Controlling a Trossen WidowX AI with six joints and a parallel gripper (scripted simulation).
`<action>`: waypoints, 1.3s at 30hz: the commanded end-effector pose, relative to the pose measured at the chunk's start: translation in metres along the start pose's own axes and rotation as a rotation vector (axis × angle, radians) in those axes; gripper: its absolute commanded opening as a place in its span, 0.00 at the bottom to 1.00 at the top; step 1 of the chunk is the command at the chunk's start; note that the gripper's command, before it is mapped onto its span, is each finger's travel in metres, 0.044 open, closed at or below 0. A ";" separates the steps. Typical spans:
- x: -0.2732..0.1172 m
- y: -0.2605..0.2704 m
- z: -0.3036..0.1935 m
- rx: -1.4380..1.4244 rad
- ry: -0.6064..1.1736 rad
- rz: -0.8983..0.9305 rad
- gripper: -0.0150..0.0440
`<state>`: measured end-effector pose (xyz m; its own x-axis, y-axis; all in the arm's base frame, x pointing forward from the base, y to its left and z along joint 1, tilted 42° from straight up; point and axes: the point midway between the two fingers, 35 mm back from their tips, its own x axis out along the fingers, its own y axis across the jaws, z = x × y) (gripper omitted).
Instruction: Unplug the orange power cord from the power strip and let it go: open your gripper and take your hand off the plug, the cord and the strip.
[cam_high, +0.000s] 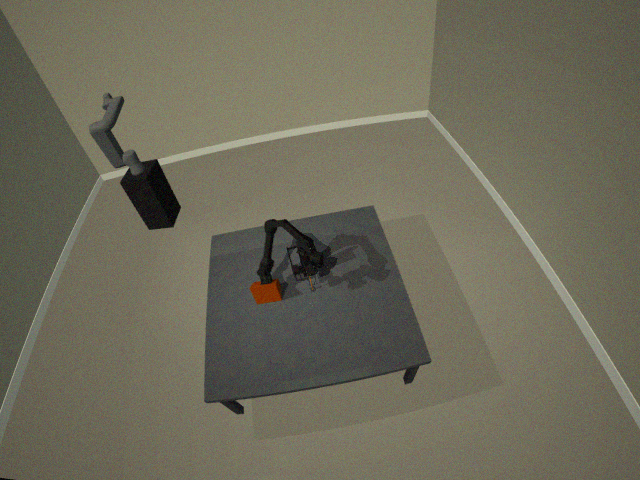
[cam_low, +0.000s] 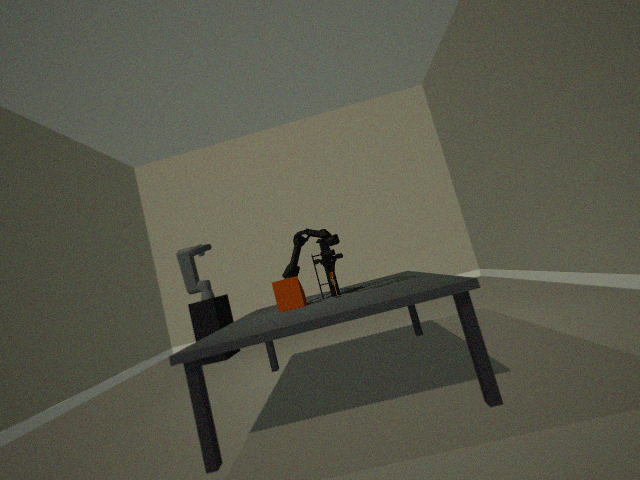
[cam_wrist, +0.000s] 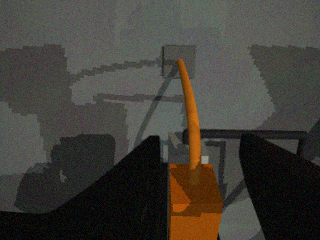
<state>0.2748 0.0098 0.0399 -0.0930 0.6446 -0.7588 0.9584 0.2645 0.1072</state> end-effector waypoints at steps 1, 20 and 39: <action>0.000 -0.001 -0.002 0.025 0.024 0.003 0.53; -0.001 0.000 -0.025 0.025 0.024 0.003 0.53; 0.004 0.000 -0.042 0.025 0.026 0.003 0.53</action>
<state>0.2638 0.0397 0.0659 -0.0975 0.6597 -0.7452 0.9639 0.2490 0.0943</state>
